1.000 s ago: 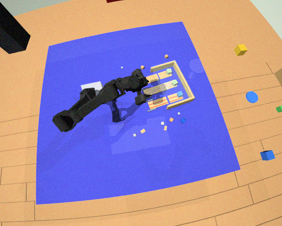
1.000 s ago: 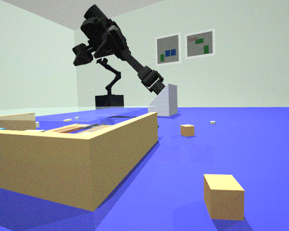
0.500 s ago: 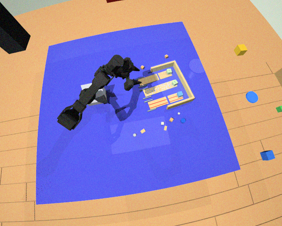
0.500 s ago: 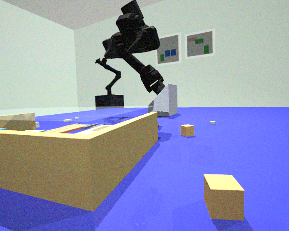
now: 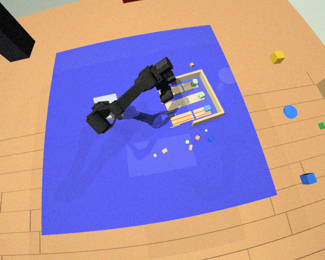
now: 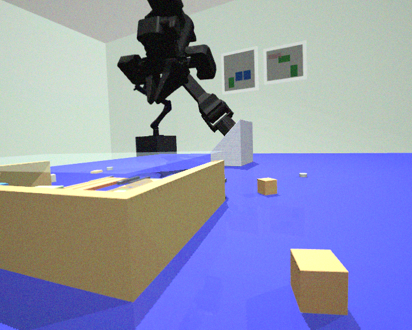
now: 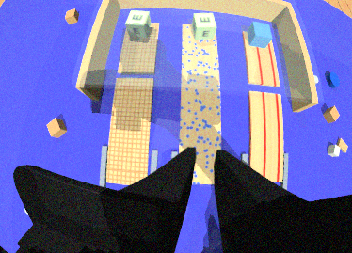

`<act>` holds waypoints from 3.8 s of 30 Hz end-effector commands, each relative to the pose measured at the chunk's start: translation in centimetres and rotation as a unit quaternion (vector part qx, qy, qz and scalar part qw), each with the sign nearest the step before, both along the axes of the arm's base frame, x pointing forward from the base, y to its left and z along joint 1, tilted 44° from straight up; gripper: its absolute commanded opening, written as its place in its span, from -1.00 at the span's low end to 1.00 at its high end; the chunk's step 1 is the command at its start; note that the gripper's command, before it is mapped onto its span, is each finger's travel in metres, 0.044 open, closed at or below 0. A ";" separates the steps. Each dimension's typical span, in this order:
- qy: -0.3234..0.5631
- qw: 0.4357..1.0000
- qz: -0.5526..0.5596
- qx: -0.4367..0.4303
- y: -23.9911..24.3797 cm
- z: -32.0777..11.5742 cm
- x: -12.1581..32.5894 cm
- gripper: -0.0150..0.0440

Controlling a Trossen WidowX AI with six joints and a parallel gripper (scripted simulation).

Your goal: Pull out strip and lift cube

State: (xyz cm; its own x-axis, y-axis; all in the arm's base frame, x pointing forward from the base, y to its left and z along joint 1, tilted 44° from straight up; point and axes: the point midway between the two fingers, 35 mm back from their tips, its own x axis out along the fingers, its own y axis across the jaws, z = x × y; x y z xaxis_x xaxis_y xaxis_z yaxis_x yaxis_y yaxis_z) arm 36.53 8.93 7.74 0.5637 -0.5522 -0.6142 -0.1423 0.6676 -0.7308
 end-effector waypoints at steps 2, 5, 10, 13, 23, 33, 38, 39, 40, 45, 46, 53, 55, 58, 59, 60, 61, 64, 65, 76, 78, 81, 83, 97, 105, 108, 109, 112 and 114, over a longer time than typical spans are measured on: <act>0.115 0.990 -0.083 -0.014 -2.9 -2.4 1.8 -0.49; 0.173 0.976 -0.130 -0.020 -4.7 -3.2 2.2 -0.49; 0.200 0.967 -0.153 -0.022 -5.7 -3.5 2.2 -0.49; 0.200 0.967 -0.153 -0.022 -5.7 -3.5 2.2 -0.49; 0.200 0.967 -0.153 -0.022 -6.5 -4.3 2.4 -0.49; 0.200 0.967 -0.153 -0.022 -7.7 -5.4 2.5 -0.49; 0.200 0.967 -0.153 -0.022 -8.3 -6.0 2.5 -0.49; 0.200 0.967 -0.153 -0.022 -8.4 -6.1 2.5 -0.49; 0.200 0.967 -0.153 -0.022 -8.5 -6.2 2.5 -0.49; 0.200 0.967 -0.153 -0.023 -9.1 -6.8 2.5 -0.49; 0.200 0.967 -0.153 -0.023 -9.2 -6.9 2.5 -0.49; 0.200 0.967 -0.153 -0.023 -10.0 -7.6 2.5 -0.49; 0.200 0.967 -0.153 -0.023 -10.3 -7.8 2.5 -0.49; 0.200 0.967 -0.154 -0.024 -10.6 -8.2 2.4 -0.49; 0.200 0.967 -0.154 -0.024 -10.7 -8.2 2.4 -0.49; 0.200 0.967 -0.154 -0.024 -10.8 -8.3 2.4 -0.49; 0.200 0.967 -0.154 -0.024 -10.8 -8.3 2.4 -0.49; 0.200 0.967 -0.154 -0.024 -10.8 -8.3 2.4 -0.49; 0.200 0.967 -0.154 -0.024 -10.8 -8.3 2.4 -0.49; 0.200 0.967 -0.154 -0.024 -10.8 -8.3 2.4 -0.49; 0.200 0.967 -0.154 -0.024 -10.9 -8.4 2.4 -0.49; 0.200 0.967 -0.154 -0.024 -10.9 -8.4 2.4 -0.49; 0.200 0.967 -0.154 -0.024 -10.9 -8.4 2.4 -0.49; 0.200 0.967 -0.154 -0.024 -10.9 -8.4 2.5 -0.49; 0.200 0.967 -0.154 -0.024 -11.0 -8.5 2.5 -0.49; 0.200 0.967 -0.154 -0.024 -11.0 -8.5 2.5 -0.49; 0.200 0.967 -0.154 -0.024 -11.0 -8.5 2.5 -0.49; 0.200 0.967 -0.154 -0.024 -11.1 -8.5 2.6 -0.49; 0.200 0.967 -0.154 -0.024 -11.1 -8.5 2.6 -0.49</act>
